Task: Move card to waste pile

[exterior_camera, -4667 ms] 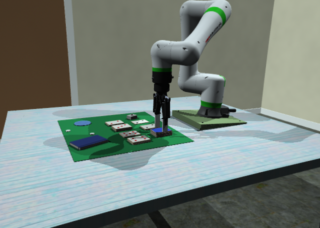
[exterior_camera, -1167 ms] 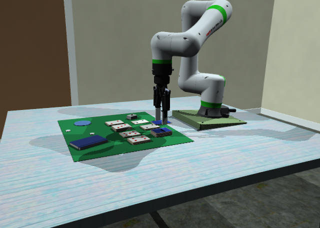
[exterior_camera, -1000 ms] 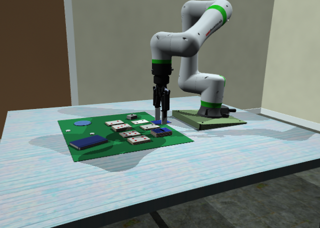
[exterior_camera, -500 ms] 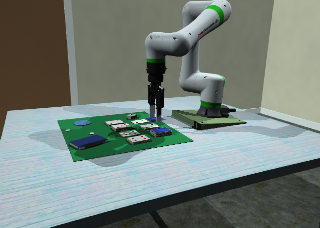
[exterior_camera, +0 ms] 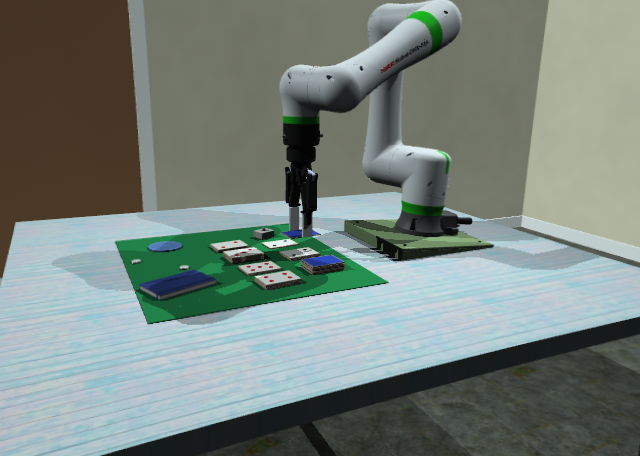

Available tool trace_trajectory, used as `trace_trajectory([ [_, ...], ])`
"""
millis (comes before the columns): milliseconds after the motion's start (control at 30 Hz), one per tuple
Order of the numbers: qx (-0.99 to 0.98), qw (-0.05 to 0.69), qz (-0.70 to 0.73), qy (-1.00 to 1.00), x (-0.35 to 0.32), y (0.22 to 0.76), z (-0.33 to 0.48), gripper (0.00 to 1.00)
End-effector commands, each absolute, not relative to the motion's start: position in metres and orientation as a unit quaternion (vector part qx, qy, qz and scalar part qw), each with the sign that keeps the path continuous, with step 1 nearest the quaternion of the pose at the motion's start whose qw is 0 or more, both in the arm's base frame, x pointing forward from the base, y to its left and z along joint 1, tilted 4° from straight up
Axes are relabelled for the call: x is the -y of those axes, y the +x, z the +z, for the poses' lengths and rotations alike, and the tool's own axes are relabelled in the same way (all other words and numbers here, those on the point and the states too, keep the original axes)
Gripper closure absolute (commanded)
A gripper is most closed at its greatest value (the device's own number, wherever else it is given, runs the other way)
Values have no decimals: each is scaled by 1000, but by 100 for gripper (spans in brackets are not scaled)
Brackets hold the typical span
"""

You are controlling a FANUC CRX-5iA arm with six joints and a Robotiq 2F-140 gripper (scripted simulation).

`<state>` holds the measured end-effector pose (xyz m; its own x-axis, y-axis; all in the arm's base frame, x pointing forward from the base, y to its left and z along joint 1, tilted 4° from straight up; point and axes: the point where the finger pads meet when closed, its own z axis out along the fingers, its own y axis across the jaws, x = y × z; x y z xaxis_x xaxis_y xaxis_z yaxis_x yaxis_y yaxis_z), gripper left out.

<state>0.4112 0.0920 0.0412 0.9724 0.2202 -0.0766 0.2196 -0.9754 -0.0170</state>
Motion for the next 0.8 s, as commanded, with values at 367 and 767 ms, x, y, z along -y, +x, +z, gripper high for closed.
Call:
trace_trajectory([
  [367, 112, 5, 39, -993, -89, 412, 41, 57],
  [767, 112, 5, 39, -993, -89, 412, 37, 57],
])
